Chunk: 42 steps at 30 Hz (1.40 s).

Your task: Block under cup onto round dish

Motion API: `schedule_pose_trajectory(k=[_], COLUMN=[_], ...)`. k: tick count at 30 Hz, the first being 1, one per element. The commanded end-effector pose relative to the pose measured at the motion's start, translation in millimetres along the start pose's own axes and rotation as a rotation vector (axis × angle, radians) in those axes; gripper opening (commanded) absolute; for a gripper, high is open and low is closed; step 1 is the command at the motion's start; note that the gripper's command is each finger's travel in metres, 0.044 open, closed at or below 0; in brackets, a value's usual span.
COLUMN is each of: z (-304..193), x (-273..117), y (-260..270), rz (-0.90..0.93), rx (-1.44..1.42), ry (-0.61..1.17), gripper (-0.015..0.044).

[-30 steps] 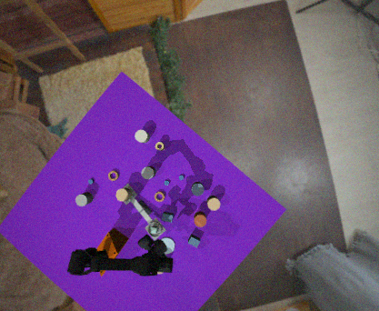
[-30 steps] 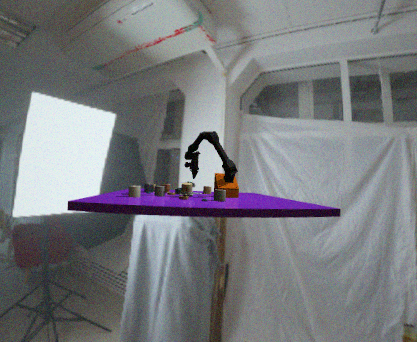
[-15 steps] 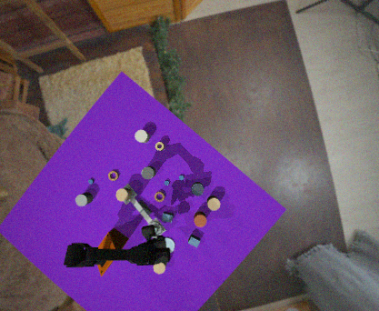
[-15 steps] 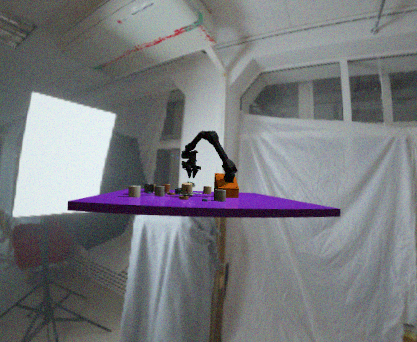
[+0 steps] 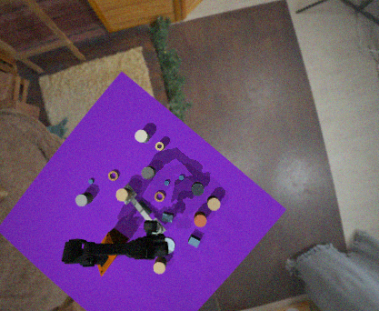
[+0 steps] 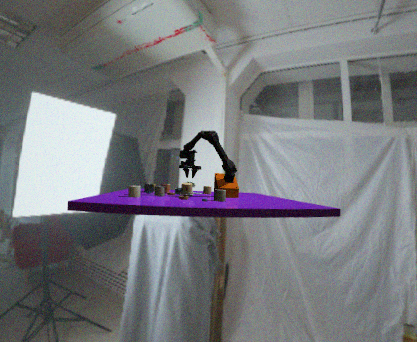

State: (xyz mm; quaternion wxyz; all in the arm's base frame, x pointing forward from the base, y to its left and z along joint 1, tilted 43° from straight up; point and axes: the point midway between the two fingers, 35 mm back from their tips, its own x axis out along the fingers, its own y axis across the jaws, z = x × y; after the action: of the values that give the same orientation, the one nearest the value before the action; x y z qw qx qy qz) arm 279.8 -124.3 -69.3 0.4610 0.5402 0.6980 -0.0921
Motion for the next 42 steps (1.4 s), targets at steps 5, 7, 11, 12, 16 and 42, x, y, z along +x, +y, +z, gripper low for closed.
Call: schedule_pose_trajectory(k=[5,7,11,12,16,42], z=[-2,-2,-2,-2,-2,-2], x=[14,17,23,25,32,40], y=[1,1,1,1,1,2], rz=[0.002,0.002,0.002,0.002,0.002,0.003], rx=[0.008,0.008,0.008,0.008,0.008,0.008], ry=[0.009,0.009,0.009,0.009,0.009,0.009], gripper=[0.0260,0.0260,0.0260,0.0260,0.0260,0.0010])
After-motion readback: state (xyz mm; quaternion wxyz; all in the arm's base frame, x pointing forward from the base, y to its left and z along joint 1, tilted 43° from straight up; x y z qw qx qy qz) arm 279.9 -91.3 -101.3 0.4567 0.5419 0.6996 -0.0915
